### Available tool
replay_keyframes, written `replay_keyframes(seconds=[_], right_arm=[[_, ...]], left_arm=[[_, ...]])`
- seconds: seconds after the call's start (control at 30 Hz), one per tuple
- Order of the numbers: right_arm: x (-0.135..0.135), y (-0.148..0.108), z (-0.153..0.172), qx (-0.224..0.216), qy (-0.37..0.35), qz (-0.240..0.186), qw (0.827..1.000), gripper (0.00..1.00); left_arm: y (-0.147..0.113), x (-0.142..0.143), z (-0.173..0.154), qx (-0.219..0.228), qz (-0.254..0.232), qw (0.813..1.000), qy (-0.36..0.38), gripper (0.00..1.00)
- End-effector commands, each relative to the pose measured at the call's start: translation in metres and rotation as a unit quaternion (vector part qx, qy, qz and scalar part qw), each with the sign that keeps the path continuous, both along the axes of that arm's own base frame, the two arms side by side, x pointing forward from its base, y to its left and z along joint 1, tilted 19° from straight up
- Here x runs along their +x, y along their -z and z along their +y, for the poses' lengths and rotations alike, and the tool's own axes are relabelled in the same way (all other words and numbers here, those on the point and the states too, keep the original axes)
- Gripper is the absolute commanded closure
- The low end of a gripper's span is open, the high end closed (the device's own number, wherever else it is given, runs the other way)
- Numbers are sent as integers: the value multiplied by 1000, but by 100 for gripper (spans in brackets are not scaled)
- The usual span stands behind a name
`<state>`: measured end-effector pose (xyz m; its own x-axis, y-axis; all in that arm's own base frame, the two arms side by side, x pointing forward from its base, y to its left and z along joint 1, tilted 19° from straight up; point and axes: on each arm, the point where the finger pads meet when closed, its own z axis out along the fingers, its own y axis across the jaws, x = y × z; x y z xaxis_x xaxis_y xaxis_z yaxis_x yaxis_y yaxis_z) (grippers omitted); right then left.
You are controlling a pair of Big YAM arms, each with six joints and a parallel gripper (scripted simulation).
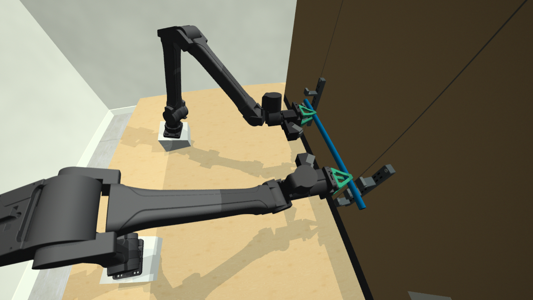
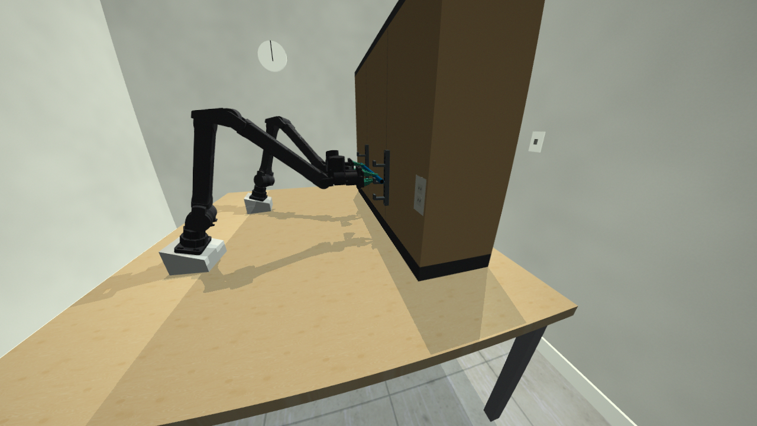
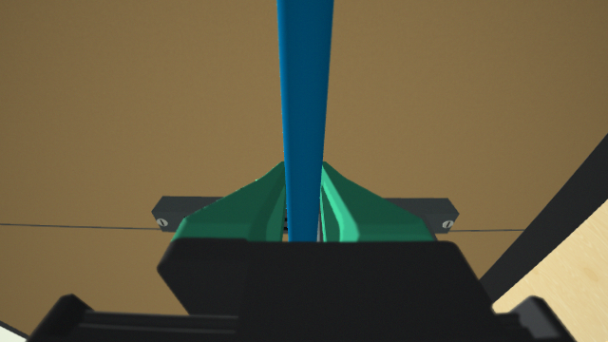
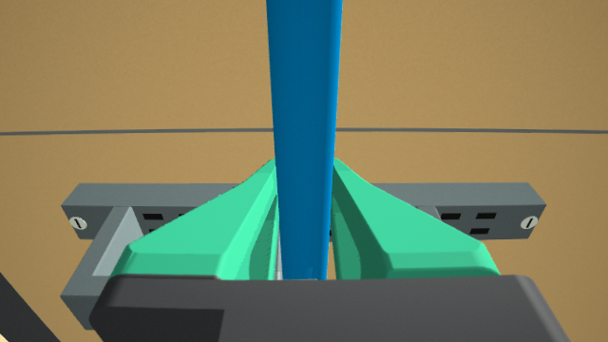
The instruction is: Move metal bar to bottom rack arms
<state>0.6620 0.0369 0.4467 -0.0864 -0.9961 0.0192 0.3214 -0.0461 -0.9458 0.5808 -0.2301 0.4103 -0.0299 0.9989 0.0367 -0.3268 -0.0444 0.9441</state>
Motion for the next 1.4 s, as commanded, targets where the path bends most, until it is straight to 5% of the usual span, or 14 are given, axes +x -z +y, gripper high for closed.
replay_keyframes(seconds=[0.0,1.37], right_arm=[[-19,-41,-3,10,0,-42,999,100],[-4,-46,6,10,0,-42,999,100]], left_arm=[[-37,-15,5,-25,-37,999,2,100],[-40,-8,15,-25,-37,999,2,100]])
